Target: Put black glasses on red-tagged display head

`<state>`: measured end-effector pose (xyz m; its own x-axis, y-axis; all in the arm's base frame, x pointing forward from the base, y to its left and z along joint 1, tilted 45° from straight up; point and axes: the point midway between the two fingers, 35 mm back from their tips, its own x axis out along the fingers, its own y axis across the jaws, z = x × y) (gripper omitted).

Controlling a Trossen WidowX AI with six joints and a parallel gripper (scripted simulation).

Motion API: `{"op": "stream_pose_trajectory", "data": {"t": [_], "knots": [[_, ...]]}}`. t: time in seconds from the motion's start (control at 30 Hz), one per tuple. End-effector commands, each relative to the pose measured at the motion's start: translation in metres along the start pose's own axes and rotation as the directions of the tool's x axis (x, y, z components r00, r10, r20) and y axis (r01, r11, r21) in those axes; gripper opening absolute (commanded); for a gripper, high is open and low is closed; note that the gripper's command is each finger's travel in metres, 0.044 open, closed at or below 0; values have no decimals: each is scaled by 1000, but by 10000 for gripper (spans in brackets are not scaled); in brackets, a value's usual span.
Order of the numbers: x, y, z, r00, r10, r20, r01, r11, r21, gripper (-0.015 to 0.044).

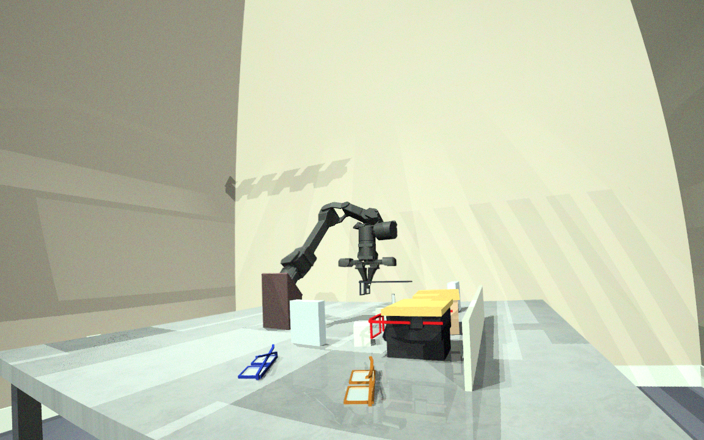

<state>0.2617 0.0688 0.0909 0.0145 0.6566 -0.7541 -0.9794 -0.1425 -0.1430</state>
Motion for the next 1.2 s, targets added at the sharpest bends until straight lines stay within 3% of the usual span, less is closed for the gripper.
{"op": "stream_pose_trajectory", "data": {"t": [0.0,0.3,1.17], "knots": [[0,8,-17,1000,-1,18,1,1000,14,0],[-1,27,-53,998,-20,58,17,999,43,0],[32,26,-52,997,-21,70,18,999,43,0]]}}
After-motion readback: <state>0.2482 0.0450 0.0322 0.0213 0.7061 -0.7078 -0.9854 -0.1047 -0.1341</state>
